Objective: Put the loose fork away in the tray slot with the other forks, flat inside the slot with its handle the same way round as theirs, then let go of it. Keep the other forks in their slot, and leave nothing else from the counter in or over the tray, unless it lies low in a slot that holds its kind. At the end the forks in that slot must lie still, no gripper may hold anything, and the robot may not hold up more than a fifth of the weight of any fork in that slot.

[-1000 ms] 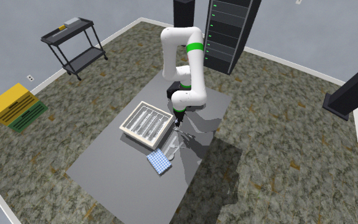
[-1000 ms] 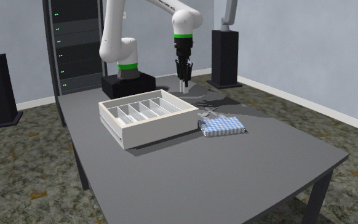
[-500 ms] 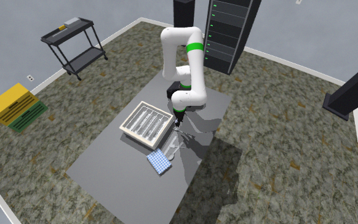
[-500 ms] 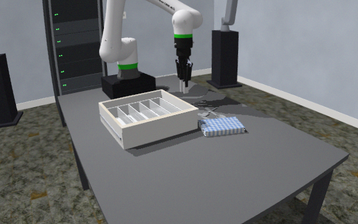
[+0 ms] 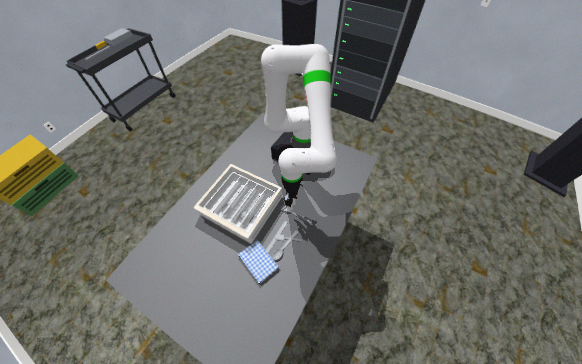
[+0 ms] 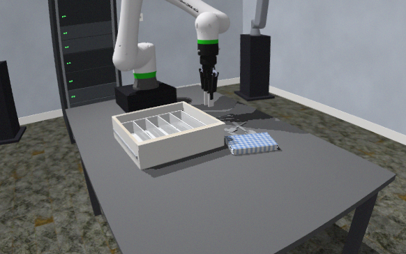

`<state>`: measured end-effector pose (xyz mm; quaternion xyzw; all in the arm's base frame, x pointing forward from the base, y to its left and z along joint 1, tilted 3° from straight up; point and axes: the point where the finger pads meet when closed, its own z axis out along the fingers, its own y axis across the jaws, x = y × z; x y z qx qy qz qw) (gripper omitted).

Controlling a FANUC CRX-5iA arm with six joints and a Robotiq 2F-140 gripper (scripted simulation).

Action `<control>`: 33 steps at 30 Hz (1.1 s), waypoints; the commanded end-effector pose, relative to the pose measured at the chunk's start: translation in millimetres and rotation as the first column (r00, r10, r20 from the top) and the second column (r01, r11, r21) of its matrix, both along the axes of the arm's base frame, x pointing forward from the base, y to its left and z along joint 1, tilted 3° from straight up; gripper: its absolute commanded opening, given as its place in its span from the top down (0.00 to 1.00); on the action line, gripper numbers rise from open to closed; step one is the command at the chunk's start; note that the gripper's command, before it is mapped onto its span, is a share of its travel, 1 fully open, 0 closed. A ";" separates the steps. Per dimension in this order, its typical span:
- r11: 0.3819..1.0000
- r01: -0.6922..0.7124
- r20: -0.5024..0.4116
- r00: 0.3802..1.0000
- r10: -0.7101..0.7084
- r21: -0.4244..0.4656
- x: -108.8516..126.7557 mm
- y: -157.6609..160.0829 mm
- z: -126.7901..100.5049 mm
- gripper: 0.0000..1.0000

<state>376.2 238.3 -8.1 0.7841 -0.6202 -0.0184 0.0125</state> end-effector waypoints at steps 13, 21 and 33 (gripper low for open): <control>1.000 0.000 0.000 1.000 0.000 0.000 -0.5 0.2 -16.7 0.83; 1.000 0.000 0.000 1.000 0.000 0.000 -1.0 0.3 -29.5 0.83; 1.000 0.000 0.000 1.000 0.000 0.000 -1.5 0.3 -41.8 0.83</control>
